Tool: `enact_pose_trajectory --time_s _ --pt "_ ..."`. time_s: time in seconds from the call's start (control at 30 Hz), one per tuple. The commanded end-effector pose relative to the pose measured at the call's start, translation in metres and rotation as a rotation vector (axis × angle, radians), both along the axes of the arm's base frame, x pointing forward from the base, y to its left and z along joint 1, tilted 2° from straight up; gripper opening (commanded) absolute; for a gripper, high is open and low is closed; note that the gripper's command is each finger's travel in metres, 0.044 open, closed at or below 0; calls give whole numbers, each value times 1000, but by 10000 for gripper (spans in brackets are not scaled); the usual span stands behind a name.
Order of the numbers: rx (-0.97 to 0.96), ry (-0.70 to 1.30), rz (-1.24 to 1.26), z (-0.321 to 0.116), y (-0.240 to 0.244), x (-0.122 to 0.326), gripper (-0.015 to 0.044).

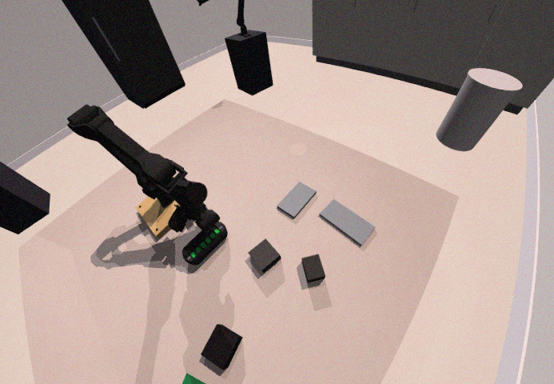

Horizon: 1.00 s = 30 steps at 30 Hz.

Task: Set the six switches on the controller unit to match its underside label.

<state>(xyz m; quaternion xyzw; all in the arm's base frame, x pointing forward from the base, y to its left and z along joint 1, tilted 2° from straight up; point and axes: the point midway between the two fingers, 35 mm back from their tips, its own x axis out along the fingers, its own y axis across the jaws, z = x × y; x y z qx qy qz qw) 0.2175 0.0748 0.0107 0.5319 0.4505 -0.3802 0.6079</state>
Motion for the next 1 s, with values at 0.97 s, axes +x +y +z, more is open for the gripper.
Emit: enact_pose_trajectory --time_s 0.97 --pt "-1 -3 3 53 5 -1 0"
